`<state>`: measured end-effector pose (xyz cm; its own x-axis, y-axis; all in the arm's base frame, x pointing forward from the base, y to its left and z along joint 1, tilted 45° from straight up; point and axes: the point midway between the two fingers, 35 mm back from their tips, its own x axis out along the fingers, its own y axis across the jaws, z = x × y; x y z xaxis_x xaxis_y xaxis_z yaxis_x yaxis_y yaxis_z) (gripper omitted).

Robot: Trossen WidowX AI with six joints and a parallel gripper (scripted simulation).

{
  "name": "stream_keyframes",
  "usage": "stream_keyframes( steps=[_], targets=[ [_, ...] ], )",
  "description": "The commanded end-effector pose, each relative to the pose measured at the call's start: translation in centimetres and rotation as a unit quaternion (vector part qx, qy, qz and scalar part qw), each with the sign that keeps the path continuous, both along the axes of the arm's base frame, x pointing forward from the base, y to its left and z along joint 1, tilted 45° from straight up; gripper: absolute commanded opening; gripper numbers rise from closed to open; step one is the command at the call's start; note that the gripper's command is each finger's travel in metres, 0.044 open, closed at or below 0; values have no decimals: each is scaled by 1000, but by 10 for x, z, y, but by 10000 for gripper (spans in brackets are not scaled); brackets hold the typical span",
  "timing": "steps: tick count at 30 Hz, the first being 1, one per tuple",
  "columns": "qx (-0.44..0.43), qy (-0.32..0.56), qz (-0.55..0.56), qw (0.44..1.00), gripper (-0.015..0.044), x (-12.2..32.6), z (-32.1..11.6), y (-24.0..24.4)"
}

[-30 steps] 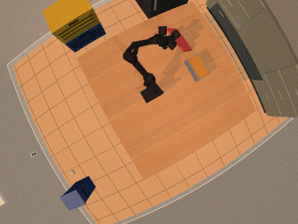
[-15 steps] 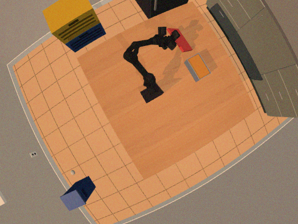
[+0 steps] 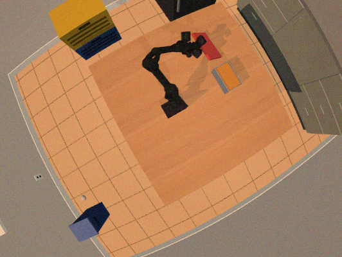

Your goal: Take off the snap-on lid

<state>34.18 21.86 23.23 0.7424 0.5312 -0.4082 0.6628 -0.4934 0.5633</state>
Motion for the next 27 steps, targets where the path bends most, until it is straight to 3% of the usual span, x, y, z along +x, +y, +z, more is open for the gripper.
stream_keyframes(
  steps=[1, 27],
  targets=[
    [-2, 9, 6, 1000, 0, -2, -9, 6],
    [-2, 9, 6, 1000, 0, -4, -23, 20]
  ],
)
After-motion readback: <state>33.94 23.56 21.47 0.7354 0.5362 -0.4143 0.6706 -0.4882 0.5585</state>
